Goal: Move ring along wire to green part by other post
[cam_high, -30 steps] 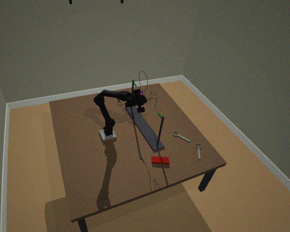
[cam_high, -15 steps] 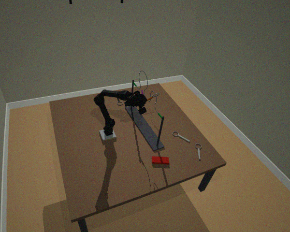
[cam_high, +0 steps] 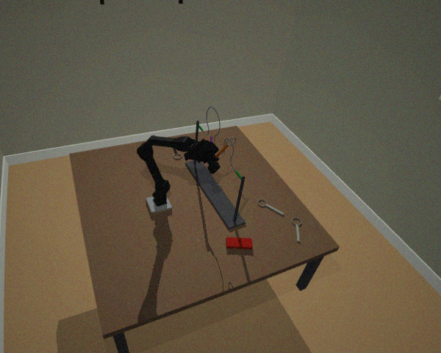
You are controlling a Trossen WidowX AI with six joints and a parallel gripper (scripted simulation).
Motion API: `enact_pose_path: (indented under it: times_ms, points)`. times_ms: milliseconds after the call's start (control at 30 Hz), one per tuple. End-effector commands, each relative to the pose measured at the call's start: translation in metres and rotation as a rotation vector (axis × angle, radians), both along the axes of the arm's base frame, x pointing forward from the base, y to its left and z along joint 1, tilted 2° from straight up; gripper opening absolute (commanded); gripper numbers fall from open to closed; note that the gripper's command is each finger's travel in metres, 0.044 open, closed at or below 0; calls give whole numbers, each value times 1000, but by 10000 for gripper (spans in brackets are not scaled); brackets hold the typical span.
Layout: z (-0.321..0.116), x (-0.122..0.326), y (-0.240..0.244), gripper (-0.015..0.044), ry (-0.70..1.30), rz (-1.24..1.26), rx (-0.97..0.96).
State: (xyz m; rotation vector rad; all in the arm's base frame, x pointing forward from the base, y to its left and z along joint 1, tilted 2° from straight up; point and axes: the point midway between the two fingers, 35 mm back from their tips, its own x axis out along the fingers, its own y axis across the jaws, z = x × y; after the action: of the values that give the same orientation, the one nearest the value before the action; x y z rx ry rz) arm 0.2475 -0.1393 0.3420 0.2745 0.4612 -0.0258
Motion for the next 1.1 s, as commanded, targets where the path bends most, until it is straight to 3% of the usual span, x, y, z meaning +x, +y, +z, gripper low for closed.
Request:
enact_pose_path:
  times_ms: [0,1067]
  points:
    - [-1,-1,-4,-150,6,-3,-71]
    - [5,-5,-46,-150,67,-36,-721]
